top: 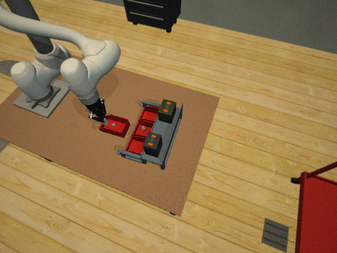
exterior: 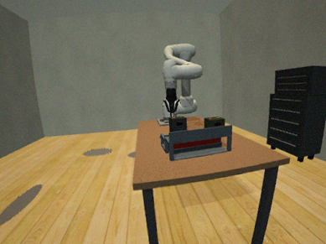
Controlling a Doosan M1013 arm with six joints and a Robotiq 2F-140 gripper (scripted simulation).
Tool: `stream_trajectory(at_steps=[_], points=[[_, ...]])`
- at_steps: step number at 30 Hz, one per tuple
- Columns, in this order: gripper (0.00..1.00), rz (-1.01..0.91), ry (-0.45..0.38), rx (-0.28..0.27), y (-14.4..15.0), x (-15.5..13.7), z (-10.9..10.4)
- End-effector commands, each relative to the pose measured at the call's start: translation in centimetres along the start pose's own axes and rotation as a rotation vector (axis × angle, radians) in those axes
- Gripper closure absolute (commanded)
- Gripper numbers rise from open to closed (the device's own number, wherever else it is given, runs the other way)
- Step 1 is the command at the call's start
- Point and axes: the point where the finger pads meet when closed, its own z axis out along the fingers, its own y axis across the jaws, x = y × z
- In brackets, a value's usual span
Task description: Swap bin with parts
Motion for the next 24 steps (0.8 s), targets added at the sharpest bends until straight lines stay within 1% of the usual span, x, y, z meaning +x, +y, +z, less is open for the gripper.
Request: stream_trajectory(at_steps=[1, 18, 21, 24], points=[[0.90, 0.002, -0.003, -0.004, 0.0, -0.1, -0.3], [0.90, 0.012, -0.003, -0.004, 0.0, -0.2, -0.3], [0.90, 0.067, -0.002, -0.005, 0.6, -0.7, -0.2], [0.90, 0.190, -0.002, -0.005, 1.7, -2.0, -0.1]])
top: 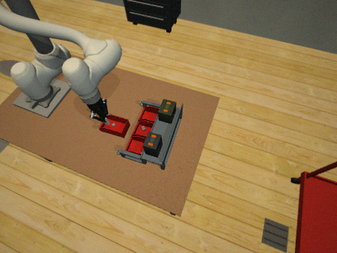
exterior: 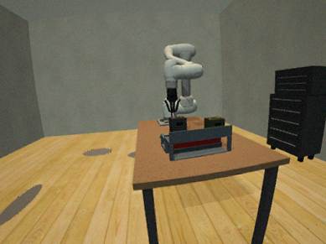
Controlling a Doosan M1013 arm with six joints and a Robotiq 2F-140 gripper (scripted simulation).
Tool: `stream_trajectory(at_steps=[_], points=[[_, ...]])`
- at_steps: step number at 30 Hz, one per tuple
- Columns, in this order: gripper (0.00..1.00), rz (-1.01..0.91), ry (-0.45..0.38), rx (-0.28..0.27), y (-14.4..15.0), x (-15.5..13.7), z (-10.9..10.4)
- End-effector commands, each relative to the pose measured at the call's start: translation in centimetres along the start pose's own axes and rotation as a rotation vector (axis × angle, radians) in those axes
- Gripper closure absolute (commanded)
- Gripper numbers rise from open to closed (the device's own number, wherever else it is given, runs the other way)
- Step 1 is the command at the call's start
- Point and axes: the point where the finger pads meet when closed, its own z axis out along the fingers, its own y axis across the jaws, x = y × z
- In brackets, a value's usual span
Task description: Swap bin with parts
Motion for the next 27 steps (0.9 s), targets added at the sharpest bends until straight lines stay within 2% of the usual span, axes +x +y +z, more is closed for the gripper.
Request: stream_trajectory(at_steps=[1, 4, 6, 9, 13, 14, 20, 21, 23, 24, 27], points=[[0.90, 0.161, 0.002, -0.003, 1.9, -1.6, 0.1], [0.90, 0.368, 0.002, -0.002, 4.2, -3.4, 0.3], [0.90, 0.368, 0.002, -0.002, 4.2, -3.4, 0.3], [0.90, 0.615, 0.002, -0.002, 7.1, -5.4, 0.7], [0.90, 0.846, 0.002, -0.011, 11.3, -8.0, 1.3], [0.90, 0.904, 0.003, -0.007, 11.3, -8.0, 1.3], [0.90, 1.253, 0.005, -0.013, 16.6, -10.5, 2.1], [0.90, 1.311, 0.005, -0.011, 17.2, -10.7, 2.2], [0.90, 1.311, 0.005, -0.011, 17.2, -10.7, 2.2], [0.90, 1.420, 0.003, -0.001, 17.6, -10.9, 2.2], [0.90, 1.476, 0.003, -0.001, 18.4, -11.2, 2.4]])
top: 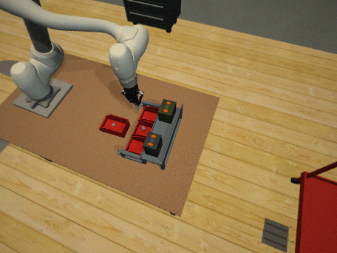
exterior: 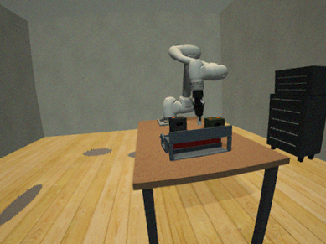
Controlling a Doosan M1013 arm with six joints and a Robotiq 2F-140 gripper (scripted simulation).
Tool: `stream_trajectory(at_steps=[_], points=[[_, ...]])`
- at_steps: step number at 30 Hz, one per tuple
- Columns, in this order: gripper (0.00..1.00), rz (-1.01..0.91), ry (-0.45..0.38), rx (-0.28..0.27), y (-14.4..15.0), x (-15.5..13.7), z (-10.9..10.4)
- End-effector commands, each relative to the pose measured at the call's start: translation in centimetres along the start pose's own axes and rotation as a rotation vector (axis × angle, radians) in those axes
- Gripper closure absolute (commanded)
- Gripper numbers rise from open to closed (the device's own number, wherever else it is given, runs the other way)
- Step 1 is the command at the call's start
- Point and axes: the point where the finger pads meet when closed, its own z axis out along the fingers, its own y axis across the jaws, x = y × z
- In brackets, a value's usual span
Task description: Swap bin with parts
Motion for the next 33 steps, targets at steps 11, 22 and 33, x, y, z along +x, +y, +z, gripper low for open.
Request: stream_trajectory(at_steps=[11, 22, 33], points=[[0.38, 0.127, -0.031, 0.015, 0.88, 1.16, 0.17], [0.38, 0.127, -0.031, 0.015, 0.88, 1.16, 0.17], [0.38, 0.127, -0.031, 0.015, 0.88, 1.16, 0.17]])
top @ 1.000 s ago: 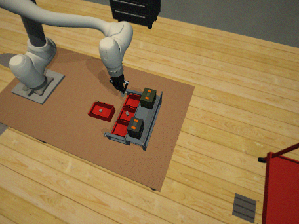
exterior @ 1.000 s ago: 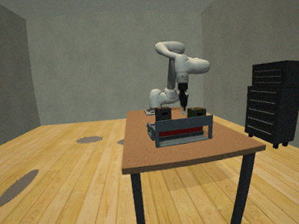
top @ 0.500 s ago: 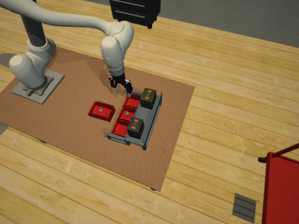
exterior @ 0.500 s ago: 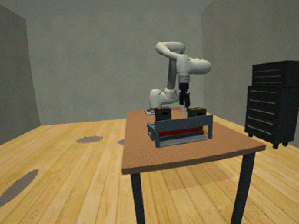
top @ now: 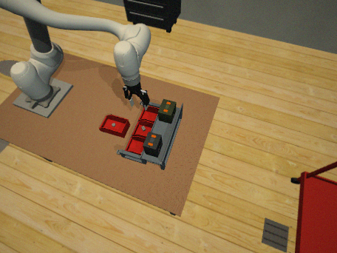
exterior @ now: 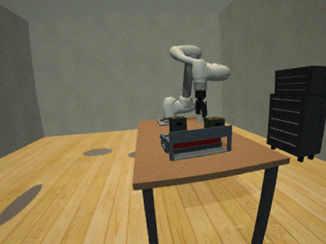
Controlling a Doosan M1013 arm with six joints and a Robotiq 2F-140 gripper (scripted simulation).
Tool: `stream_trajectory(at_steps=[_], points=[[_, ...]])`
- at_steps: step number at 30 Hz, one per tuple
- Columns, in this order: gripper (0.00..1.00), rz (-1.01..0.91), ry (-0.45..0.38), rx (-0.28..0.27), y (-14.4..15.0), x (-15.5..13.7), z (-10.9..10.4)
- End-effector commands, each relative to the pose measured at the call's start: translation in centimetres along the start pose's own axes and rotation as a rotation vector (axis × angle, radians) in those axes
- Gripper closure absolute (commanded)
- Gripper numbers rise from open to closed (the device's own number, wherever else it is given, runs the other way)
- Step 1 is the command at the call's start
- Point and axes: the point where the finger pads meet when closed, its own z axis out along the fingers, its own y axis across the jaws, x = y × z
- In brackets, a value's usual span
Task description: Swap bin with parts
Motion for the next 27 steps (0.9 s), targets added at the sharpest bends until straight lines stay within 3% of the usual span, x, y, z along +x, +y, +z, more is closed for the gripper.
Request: stream_trajectory(at_steps=[1, 27], points=[[0.38, -0.003, -0.005, 0.002, 0.1, 0.1, -0.1], [0.38, -0.003, -0.005, 0.002, 0.1, 0.1, 1.2]])
